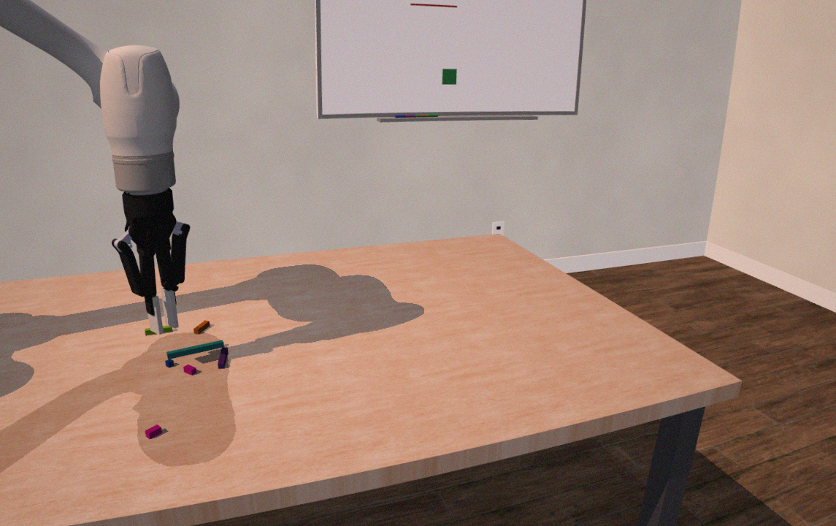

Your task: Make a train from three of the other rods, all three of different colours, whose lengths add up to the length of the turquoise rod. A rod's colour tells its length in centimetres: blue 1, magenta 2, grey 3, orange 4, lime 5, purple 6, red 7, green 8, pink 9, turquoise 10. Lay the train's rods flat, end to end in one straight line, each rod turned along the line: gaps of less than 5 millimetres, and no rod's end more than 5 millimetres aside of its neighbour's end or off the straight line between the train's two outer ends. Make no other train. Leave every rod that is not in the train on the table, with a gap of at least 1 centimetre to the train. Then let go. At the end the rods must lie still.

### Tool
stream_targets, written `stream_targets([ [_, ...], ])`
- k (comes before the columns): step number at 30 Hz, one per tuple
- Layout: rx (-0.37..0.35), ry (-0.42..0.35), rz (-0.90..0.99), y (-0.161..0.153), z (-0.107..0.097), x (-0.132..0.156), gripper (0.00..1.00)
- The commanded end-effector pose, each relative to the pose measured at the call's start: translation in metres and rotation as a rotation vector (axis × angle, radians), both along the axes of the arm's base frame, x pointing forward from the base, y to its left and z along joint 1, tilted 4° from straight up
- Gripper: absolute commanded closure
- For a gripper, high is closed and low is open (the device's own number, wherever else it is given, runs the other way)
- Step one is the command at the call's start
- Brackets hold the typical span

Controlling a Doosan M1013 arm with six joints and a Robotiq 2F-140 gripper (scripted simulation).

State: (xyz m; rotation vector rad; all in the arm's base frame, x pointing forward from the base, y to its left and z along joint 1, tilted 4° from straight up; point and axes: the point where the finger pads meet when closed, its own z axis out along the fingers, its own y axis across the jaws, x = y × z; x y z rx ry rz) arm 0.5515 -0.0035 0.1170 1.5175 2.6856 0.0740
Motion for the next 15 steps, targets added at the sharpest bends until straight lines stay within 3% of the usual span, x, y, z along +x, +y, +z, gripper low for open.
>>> stream_targets([
  [1, 0.000, 0.000, 0.000, 0.0000, -0.0004, 0.0000, 0.85],
  [15, 0.000, 0.000, 0.000, 0.0001, -0.0098, 0.0007, 0.85],
])
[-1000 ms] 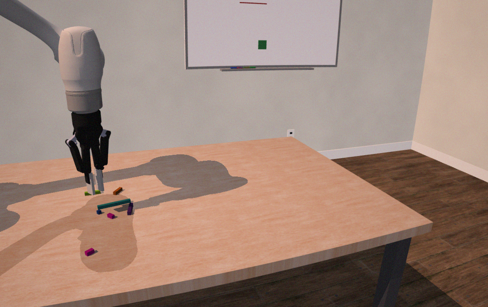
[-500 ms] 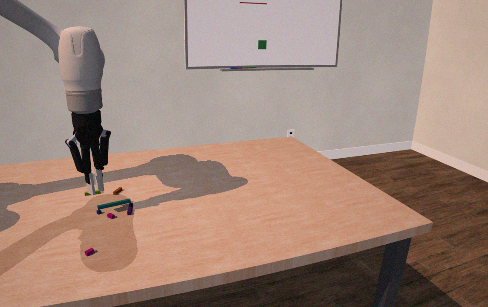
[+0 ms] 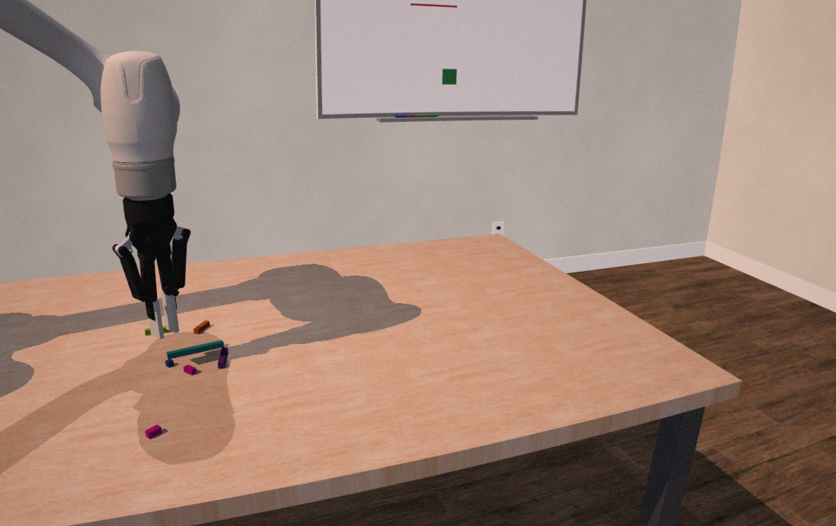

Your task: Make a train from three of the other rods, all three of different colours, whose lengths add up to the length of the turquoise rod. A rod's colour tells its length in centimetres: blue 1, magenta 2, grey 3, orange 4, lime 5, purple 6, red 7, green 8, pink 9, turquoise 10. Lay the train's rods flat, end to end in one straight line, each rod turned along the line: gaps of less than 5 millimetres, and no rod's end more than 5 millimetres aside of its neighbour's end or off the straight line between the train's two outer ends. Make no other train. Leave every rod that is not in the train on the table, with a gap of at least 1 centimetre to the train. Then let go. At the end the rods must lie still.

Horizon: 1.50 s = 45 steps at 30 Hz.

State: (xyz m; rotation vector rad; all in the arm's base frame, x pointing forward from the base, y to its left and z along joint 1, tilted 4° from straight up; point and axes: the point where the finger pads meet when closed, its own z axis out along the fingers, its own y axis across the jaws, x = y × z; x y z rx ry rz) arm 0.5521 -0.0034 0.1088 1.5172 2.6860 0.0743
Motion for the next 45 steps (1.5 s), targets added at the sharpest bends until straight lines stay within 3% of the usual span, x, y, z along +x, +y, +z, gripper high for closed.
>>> stream_targets([
  [1, 0.000, 0.000, 0.000, 0.000, -0.003, 0.000, 0.85],
  [27, 0.000, 0.000, 0.000, 0.000, -0.037, 0.003, 0.85],
  [45, 0.000, 0.000, 0.000, 0.000, -0.043, 0.003, 0.85],
])
